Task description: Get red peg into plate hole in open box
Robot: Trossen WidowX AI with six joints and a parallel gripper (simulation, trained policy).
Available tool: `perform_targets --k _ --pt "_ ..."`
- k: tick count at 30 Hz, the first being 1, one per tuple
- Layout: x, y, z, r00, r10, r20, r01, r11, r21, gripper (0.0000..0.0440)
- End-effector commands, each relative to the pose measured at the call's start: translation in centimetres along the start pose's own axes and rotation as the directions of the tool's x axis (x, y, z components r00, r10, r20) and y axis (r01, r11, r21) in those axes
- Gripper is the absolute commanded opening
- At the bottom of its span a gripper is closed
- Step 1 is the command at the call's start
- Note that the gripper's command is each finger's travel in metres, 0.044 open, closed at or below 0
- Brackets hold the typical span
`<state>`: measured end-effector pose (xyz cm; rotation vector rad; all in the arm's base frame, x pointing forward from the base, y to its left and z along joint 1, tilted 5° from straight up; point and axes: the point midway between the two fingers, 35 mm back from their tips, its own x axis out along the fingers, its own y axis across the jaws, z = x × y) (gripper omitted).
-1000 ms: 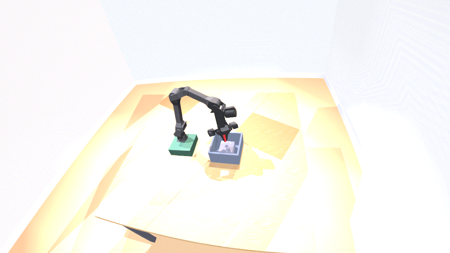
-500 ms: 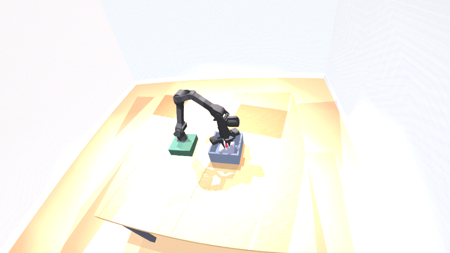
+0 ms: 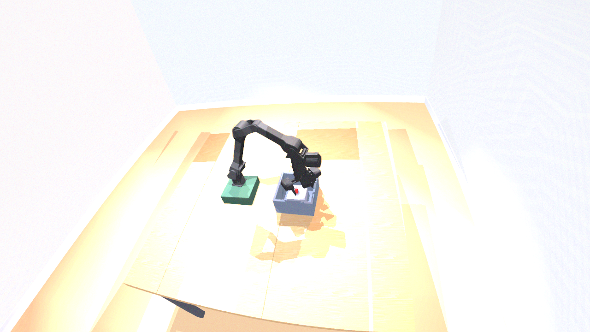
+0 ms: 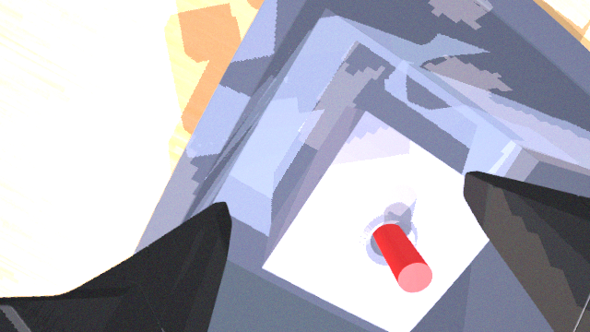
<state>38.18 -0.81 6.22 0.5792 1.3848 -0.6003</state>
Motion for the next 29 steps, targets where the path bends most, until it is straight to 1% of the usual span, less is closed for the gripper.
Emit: perform_targets --k 1,10,29 --pt "-1.0 2.2 1.3 0.998 0.070 0.004 -0.070 0.998 -0.003 0.0440" --pt "-2.7 5.5 3.0 0.986 0.168 0.017 -0.167 0.986 -0.019 0.0440" --pt "-2.8 5.7 3.1 0.985 0.174 0.019 -0.174 0.985 -0.021 0.0440"
